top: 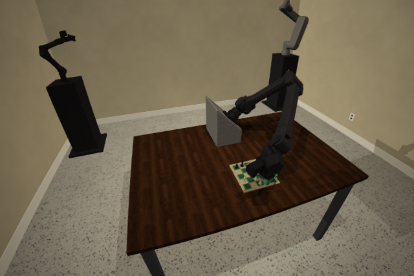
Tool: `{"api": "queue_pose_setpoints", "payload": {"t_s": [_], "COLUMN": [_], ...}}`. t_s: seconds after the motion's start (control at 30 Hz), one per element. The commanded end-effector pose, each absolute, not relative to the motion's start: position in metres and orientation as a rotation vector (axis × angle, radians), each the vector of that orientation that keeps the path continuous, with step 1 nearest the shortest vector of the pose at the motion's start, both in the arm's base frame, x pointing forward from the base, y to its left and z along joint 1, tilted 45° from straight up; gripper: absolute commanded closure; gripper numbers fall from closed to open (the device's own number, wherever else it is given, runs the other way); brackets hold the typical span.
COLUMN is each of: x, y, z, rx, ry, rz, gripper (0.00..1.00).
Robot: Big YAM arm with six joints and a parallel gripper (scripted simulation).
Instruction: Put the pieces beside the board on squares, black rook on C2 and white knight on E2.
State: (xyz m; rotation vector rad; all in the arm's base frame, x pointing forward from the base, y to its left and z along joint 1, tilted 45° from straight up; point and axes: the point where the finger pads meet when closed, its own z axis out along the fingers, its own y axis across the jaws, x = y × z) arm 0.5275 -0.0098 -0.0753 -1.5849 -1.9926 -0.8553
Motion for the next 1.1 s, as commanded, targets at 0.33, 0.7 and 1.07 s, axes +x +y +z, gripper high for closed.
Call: {"api": "queue_pose_setpoints", "payload": {"t_s": [0.33,0.7,1.07], "x": [0.530,0.530,0.530], "y": [-0.007,-0.012,-0.012], "z": [-0.079,-0.077,-0.078], "rx": [-1.608,-1.616,-1.616], "ry": [-1.969,-1.969,-1.969], "rz": [-0.847,-0.855,-0.854], "gripper": [0.63,0.63,0.63]}}
